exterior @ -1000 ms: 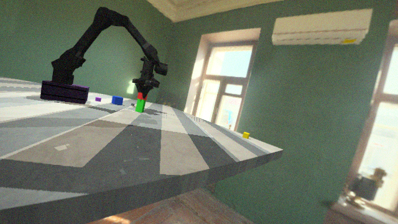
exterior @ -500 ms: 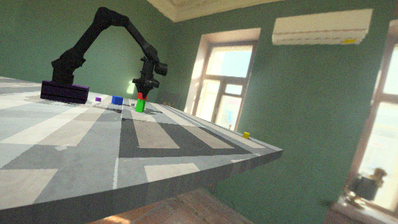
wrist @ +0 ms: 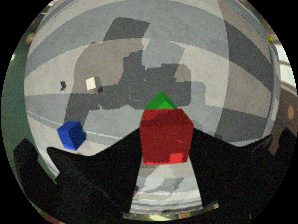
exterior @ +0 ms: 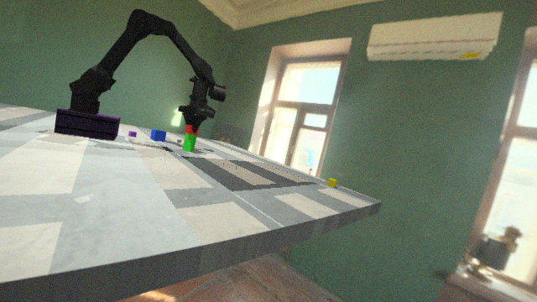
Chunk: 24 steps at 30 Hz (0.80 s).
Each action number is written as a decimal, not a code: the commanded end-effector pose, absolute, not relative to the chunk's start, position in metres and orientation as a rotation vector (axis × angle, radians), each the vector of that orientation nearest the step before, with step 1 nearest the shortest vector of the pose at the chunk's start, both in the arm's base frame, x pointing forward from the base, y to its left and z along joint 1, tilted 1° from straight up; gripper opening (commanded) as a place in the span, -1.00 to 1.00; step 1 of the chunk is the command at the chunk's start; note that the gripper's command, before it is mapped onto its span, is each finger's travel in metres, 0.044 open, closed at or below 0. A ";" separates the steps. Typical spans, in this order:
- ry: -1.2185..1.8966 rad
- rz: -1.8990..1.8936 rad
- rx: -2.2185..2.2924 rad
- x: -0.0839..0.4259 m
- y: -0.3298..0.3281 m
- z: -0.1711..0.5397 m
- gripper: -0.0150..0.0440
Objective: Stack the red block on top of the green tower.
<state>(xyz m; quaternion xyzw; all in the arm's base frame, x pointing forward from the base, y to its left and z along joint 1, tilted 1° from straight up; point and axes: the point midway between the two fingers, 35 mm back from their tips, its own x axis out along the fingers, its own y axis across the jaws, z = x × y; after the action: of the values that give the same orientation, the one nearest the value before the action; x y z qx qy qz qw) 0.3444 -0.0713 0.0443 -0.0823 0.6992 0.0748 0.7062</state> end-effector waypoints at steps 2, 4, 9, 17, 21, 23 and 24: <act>1.555 0.166 -0.183 0.344 -0.071 0.044 0.58; 1.555 0.166 -0.183 0.344 -0.071 0.044 0.75; 1.555 0.166 -0.183 0.344 -0.071 0.044 1.00; 1.555 0.166 -0.183 0.344 -0.071 0.044 1.00; 1.555 0.166 -0.183 0.344 -0.071 0.044 1.00; 1.555 0.166 -0.183 0.344 -0.071 0.044 1.00; 1.555 0.166 -0.183 0.344 -0.071 0.044 1.00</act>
<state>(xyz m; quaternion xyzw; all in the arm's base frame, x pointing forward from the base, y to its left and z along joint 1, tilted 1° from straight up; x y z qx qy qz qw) 0.3444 -0.0714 0.0441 -0.0824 0.6993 0.0747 0.7061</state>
